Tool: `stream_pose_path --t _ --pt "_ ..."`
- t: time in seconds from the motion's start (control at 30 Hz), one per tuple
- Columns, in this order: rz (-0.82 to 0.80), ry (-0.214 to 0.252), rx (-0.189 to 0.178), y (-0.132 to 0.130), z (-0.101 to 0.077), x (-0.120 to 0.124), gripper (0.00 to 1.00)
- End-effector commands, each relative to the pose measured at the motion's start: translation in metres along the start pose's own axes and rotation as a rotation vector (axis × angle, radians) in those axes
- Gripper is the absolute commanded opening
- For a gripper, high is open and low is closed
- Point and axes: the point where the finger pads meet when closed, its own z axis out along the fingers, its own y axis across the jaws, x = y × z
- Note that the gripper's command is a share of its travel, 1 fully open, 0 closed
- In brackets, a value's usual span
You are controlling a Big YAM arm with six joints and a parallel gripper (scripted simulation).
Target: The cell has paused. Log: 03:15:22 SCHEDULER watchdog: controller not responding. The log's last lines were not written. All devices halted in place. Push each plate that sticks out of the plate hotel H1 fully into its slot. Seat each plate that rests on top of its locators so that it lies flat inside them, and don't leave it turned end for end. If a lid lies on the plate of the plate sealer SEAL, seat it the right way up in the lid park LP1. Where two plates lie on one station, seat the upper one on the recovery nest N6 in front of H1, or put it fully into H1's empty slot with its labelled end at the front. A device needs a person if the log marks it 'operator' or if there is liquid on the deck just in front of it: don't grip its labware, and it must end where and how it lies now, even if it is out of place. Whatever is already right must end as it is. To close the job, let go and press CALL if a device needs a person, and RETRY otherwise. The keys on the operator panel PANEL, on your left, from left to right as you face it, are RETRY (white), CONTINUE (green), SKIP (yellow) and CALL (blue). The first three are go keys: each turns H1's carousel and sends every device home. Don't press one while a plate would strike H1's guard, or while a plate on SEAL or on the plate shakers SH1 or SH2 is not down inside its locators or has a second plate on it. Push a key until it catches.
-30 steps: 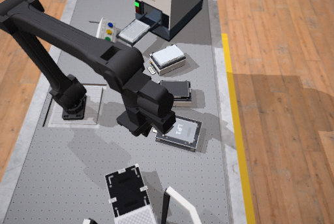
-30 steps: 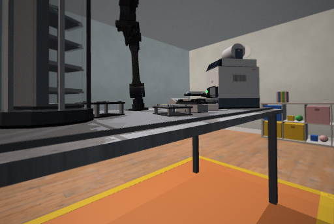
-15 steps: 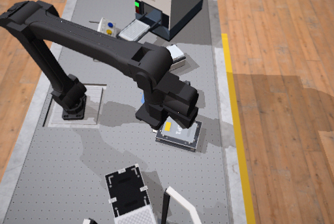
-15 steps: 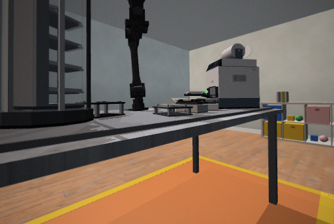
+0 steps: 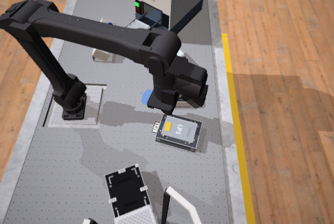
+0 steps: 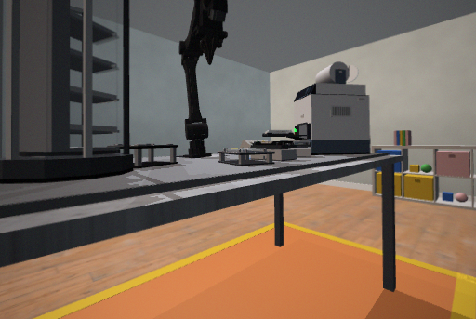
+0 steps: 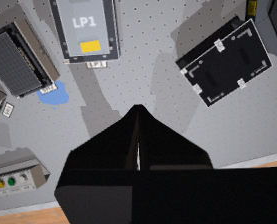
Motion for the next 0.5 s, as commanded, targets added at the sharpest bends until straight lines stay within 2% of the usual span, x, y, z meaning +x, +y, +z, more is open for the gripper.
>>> stream_pose_path --t 0.0,0.13,0.47 --pt "-0.103 0.020 -0.001 0.006 -0.003 -0.006 0.00" --pt "-0.189 0.054 -0.007 0.021 0.010 0.001 0.00" --pt "-0.166 0.044 -0.006 0.054 0.006 -0.001 0.00"
